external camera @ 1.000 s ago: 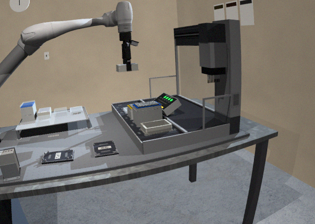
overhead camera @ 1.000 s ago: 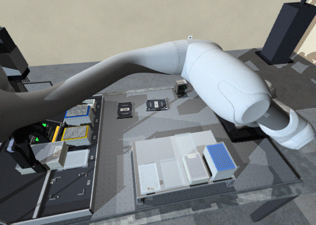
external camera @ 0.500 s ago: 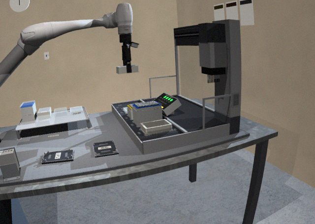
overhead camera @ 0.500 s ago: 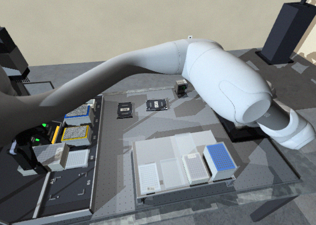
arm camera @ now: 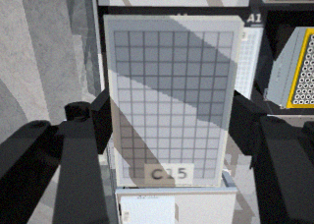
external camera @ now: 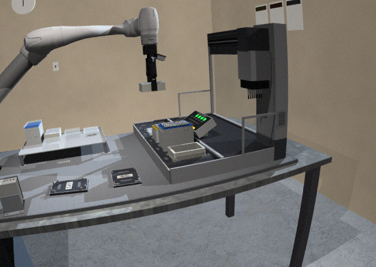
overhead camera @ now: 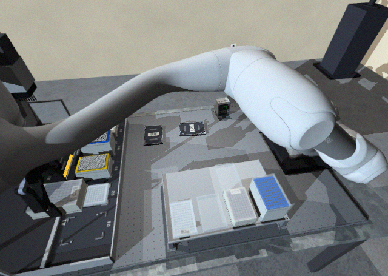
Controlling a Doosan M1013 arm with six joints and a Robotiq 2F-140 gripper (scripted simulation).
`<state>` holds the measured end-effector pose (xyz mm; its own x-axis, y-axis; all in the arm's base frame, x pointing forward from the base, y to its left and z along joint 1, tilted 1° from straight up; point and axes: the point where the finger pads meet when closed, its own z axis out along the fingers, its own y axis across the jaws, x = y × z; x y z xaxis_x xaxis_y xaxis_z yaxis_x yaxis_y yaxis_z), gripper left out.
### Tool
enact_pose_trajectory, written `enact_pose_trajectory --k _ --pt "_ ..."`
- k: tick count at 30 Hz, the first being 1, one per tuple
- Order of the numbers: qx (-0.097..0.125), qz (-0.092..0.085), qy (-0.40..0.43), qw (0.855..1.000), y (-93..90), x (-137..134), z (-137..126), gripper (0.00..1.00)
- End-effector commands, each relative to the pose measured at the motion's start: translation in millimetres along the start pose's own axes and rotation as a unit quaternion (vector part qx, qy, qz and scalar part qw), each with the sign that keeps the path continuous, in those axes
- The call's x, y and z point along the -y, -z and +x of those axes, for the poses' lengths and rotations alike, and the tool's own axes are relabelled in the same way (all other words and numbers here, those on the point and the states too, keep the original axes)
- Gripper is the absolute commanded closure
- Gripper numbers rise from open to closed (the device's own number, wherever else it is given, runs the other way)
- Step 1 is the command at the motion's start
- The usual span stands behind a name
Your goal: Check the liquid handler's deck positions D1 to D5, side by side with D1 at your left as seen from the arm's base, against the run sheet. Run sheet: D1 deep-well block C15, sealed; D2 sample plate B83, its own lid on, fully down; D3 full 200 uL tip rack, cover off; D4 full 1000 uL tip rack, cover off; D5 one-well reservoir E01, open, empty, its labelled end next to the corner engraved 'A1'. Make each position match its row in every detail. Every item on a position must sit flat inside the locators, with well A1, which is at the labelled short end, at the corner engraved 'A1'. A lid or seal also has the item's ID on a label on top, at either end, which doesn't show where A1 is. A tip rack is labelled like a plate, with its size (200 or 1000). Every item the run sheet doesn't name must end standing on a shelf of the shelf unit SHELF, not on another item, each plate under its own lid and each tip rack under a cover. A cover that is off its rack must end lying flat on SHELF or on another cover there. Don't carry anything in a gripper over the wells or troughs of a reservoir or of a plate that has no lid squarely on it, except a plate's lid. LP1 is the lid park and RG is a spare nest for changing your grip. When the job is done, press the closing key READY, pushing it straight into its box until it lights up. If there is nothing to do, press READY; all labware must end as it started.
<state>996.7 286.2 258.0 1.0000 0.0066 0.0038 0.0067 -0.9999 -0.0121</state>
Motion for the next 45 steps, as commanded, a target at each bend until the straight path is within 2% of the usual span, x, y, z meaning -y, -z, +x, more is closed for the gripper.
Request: enact_pose_trajectory --k 1,45 --pt "-0.001 0.001 0.000 1.000 -3.7 0.3 0.0 0.90" --pt "-0.001 0.001 0.000 1.000 -67.0 0.3 0.2 0.90"
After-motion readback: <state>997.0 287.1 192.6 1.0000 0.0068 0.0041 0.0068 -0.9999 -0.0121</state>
